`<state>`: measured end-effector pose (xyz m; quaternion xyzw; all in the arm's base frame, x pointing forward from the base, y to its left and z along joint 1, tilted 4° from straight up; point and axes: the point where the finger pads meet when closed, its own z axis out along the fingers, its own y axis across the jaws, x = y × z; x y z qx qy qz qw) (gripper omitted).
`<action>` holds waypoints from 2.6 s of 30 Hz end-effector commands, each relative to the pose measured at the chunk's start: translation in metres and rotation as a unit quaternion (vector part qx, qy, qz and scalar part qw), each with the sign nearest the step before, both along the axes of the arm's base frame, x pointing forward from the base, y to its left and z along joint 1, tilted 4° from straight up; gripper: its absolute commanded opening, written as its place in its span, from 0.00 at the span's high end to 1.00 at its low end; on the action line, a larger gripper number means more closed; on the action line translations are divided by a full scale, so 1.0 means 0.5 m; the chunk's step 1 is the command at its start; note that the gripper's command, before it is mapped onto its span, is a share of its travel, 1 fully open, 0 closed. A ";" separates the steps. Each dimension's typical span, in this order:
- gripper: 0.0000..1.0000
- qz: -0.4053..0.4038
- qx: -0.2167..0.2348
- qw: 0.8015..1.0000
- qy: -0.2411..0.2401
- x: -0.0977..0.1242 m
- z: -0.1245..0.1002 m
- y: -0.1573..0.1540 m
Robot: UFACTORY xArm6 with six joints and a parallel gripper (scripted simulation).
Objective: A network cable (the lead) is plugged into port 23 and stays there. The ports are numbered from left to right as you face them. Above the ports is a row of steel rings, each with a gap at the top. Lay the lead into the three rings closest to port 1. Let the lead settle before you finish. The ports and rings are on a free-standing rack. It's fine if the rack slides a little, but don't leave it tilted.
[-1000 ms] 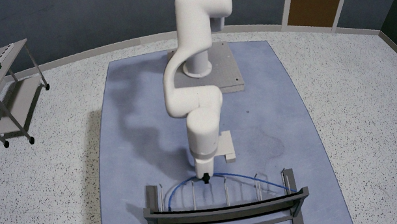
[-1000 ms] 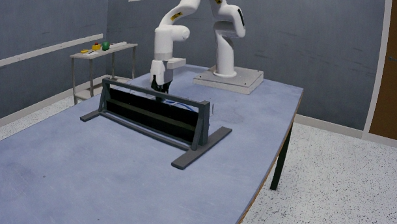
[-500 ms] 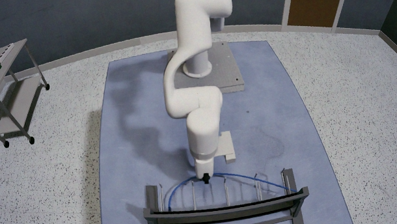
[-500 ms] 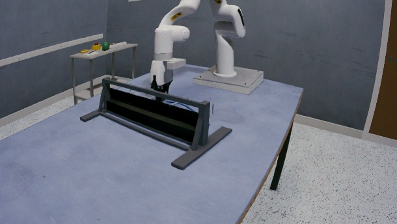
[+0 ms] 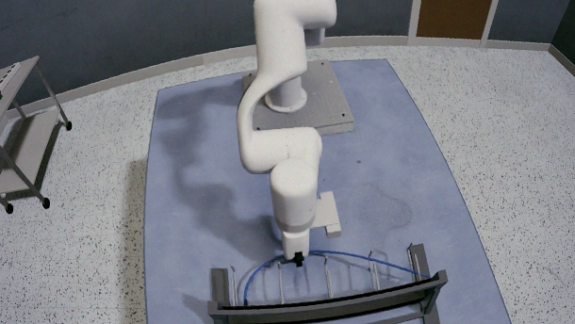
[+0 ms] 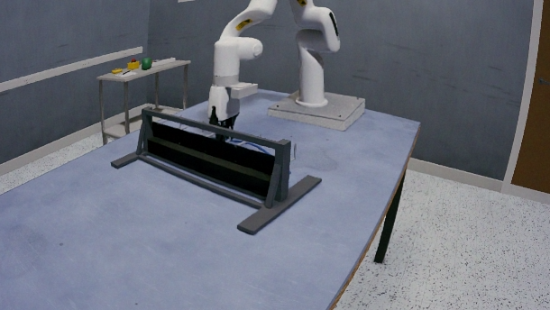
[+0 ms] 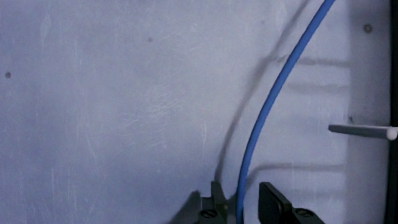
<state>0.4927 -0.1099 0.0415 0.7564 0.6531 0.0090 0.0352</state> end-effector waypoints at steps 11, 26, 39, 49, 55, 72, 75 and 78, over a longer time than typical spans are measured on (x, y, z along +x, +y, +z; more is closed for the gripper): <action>0.67 0.000 0.000 1.000 -0.002 0.004 -0.014 -0.001; 0.67 0.000 0.000 1.000 -0.002 0.005 -0.022 -0.002; 0.67 0.000 0.000 1.000 -0.002 0.005 -0.022 -0.002; 1.00 0.000 0.000 1.000 -0.002 0.005 -0.022 -0.002; 1.00 0.000 0.000 1.000 -0.002 0.005 -0.022 -0.002; 1.00 0.000 0.000 1.000 -0.002 0.005 -0.022 -0.002; 1.00 0.000 0.000 1.000 -0.002 0.005 -0.022 -0.002; 1.00 0.000 0.000 1.000 -0.002 0.005 -0.022 -0.002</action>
